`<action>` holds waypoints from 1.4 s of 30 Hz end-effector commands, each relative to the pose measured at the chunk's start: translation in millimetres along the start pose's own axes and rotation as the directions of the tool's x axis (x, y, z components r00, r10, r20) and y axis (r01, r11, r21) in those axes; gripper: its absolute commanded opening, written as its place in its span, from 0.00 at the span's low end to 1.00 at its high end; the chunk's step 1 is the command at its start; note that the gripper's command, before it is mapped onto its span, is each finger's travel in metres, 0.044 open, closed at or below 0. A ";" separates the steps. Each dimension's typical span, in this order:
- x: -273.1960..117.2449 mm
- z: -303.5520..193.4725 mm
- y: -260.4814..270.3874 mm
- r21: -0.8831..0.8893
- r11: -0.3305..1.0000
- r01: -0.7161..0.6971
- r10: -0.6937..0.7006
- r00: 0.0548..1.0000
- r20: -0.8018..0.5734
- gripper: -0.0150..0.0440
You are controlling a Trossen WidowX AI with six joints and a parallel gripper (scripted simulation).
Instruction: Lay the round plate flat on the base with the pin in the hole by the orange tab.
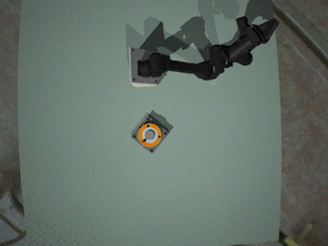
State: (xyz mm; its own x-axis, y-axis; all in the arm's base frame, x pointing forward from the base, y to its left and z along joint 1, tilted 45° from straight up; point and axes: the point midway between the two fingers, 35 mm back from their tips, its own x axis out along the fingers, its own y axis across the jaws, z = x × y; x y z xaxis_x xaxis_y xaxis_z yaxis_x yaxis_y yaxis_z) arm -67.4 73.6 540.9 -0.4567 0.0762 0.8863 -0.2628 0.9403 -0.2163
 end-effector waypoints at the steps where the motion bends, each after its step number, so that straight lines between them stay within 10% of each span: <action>1: 0.9 0.9 -5.0 -0.010 1.000 0.016 -0.016 1.000 0.001 0.89; 15: -60.2 10.4 -256.9 -0.432 0.609 0.666 -0.758 0.649 -0.067 0.26; 23: -165.6 -17.9 -354.2 -0.678 0.271 0.684 -0.963 0.202 -0.181 0.25; 34: -337.1 -62.8 -396.8 -0.908 0.113 0.404 -0.857 -0.422 -0.295 0.25; 42: -473.2 -90.5 -362.6 -0.955 0.233 0.181 -0.519 -0.808 -0.280 0.25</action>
State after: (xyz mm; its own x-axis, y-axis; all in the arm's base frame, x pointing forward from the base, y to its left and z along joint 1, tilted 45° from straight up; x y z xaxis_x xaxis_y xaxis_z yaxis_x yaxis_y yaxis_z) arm 300.5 -289.1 270.1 0.7345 -0.5661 -0.3743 0.6642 0.4864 0.5677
